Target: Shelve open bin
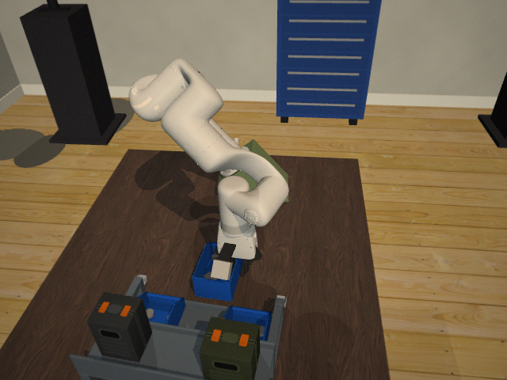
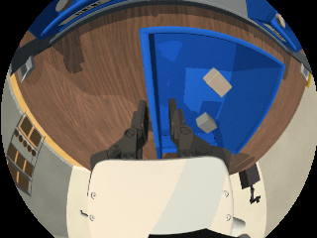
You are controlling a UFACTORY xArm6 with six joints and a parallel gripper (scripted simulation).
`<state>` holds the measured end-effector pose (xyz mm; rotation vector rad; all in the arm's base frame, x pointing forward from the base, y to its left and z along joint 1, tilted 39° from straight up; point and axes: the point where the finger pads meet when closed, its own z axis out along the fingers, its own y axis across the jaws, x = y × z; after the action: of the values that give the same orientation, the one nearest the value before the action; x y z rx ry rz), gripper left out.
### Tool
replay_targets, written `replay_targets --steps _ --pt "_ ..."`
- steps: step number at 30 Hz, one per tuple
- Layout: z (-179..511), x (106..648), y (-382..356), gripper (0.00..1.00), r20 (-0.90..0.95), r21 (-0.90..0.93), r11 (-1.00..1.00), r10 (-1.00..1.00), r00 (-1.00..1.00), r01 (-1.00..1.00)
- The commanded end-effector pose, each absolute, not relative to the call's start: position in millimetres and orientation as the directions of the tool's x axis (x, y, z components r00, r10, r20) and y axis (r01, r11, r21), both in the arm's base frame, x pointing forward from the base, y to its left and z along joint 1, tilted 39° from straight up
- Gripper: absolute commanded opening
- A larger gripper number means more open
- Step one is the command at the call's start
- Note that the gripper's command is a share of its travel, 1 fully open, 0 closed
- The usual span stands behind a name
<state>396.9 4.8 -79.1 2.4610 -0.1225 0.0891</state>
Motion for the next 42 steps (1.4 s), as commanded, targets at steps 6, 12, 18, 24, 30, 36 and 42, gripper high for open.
replay_targets --steps 6,12,18,24,30,36,42 --pt "-78.3 397.9 5.9 0.28 0.098 0.620 -0.777 -0.065 0.993 -0.112" --pt "-78.3 397.9 5.9 0.28 0.098 0.620 -0.777 -0.065 0.993 -0.112" --pt "-78.3 397.9 5.9 0.28 0.098 0.620 -0.777 -0.065 0.993 -0.112" --pt "-53.4 396.8 25.9 0.28 0.098 0.620 -0.777 -0.065 0.993 -0.112" --pt "-47.2 396.5 30.9 0.28 0.098 0.620 -0.777 -0.065 0.993 -0.112" --pt "-47.2 396.5 30.9 0.28 0.098 0.620 -0.777 -0.065 0.993 -0.112" --pt "-4.8 394.5 65.2 0.28 0.098 0.620 -0.777 -0.065 0.993 -0.112"
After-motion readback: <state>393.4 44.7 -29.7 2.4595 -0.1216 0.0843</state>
